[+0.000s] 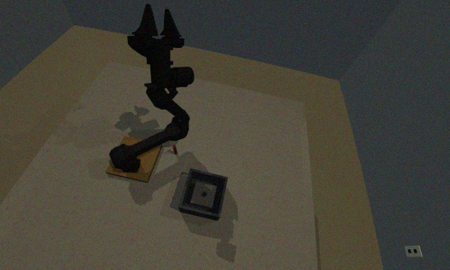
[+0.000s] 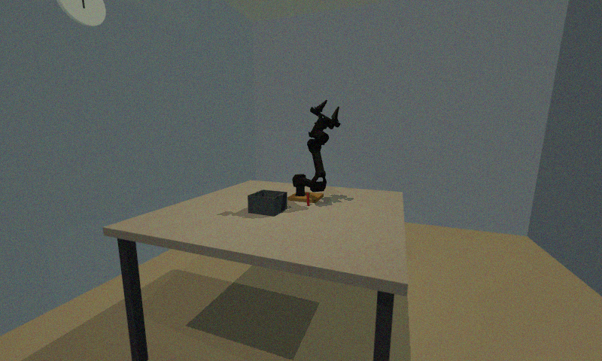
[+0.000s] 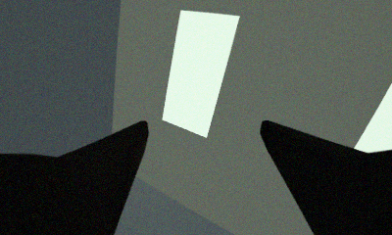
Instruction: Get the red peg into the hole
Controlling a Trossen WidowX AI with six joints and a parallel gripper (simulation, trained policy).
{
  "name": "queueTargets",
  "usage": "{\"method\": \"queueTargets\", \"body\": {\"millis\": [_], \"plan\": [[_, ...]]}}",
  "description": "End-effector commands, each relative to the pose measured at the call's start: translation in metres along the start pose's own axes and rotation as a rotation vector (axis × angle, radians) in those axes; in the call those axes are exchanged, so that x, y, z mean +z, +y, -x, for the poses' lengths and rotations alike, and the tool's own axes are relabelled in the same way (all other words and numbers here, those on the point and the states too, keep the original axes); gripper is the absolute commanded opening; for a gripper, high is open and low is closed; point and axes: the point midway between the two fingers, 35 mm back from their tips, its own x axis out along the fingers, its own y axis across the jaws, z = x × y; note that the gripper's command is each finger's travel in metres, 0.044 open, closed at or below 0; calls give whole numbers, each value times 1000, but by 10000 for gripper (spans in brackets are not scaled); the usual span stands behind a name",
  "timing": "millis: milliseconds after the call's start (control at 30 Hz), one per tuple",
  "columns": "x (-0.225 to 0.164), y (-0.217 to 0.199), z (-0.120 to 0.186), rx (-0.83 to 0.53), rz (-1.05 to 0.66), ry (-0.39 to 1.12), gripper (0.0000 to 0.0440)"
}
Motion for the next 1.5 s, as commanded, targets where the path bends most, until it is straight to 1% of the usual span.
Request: {"method": "queueTargets", "body": {"millis": [0, 33, 200, 367, 533, 733, 900, 1067, 1267, 1467], "plan": [[5, -2, -1, -11, 3, -12, 426], [11, -6, -2, -29, 5, -28, 440], [53, -33, -6, -159, 8, -133, 440], [91, -68, -1, -309, 7, -221, 440], [121, -106, 11, -469, 1, -290, 440], [147, -154, 36, -671, -8, -344, 440], [159, -191, 63, -845, -16, -365, 440], [164, -225, 95, -1021, -25, -362, 440], [160, -259, 136, -1231, -40, -328, 440], [148, -284, 180, -1434, -59, -259, 440]]}}
